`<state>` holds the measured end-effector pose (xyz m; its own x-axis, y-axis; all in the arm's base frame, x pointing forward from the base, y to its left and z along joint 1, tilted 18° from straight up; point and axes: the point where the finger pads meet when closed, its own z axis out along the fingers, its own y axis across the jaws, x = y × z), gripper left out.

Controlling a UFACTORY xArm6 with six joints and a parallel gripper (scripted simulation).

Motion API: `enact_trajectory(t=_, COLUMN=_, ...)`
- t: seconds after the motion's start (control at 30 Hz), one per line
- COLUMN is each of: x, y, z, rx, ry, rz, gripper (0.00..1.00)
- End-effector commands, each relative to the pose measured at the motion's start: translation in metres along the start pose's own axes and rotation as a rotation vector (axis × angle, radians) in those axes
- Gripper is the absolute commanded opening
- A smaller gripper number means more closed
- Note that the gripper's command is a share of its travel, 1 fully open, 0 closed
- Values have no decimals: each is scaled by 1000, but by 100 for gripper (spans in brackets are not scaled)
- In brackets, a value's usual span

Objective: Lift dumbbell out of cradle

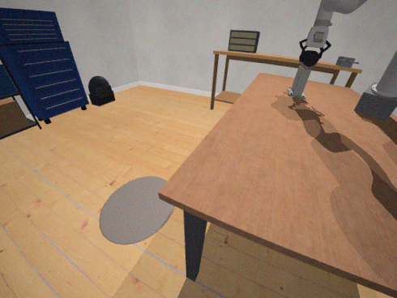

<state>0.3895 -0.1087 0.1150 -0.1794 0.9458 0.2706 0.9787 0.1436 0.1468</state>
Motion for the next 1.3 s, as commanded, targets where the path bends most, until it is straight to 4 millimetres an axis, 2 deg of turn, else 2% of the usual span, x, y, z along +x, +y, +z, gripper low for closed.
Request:
enact_trajectory(t=0.0, x=-3, y=7, z=6, rx=-15, ry=-8, rz=-3, gripper=100)
enact_trajectory(t=0.43, x=-3, y=7, z=6, rx=-15, ry=-8, rz=-3, gripper=100)
enact_trajectory(t=0.47, x=-3, y=7, z=6, rx=-15, ry=-8, rz=-3, gripper=0)
enact_trajectory(t=1.27, x=-3, y=7, z=6, rx=-15, ry=-8, rz=-3, gripper=0)
